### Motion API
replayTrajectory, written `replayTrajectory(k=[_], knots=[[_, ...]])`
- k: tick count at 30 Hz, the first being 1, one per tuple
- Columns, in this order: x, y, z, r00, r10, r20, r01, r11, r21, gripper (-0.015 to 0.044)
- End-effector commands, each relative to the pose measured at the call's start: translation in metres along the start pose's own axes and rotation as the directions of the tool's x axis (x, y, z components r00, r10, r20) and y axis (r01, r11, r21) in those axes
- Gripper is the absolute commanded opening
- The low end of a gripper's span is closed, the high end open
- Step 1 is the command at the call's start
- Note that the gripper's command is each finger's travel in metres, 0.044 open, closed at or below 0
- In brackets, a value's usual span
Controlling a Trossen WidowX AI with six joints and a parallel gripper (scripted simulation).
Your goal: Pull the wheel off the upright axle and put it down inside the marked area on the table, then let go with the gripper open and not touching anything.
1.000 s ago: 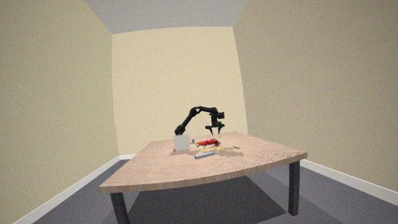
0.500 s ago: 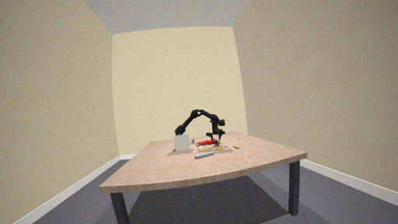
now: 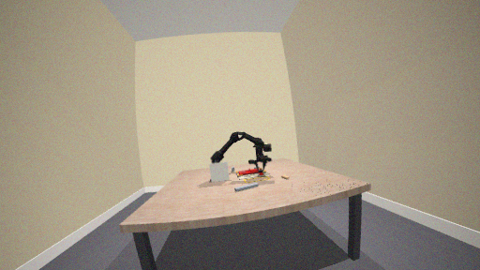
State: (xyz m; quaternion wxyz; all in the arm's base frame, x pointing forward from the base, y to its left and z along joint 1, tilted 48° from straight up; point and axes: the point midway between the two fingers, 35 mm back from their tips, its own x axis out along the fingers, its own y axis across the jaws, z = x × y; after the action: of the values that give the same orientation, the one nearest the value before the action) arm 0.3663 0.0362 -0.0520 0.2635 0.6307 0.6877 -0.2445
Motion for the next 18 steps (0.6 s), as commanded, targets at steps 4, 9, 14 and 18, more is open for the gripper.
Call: replayTrajectory(k=[4,9,14,18], knots=[[-0.0015,0.0002,-0.0005,1.0,-0.001,0.001,0.001,1.0,-0.003,0.0],[-0.0032,0.0003,-0.0004,1.0,0.0,0.001,0.0,1.0,-0.003,0.0],[-0.0048,0.0003,-0.0004,1.0,0.0,0.001,0.0,1.0,-0.002,0.0],[-0.0061,0.0004,-0.0003,1.0,0.0,0.001,0.0,1.0,-0.002,0.0]])
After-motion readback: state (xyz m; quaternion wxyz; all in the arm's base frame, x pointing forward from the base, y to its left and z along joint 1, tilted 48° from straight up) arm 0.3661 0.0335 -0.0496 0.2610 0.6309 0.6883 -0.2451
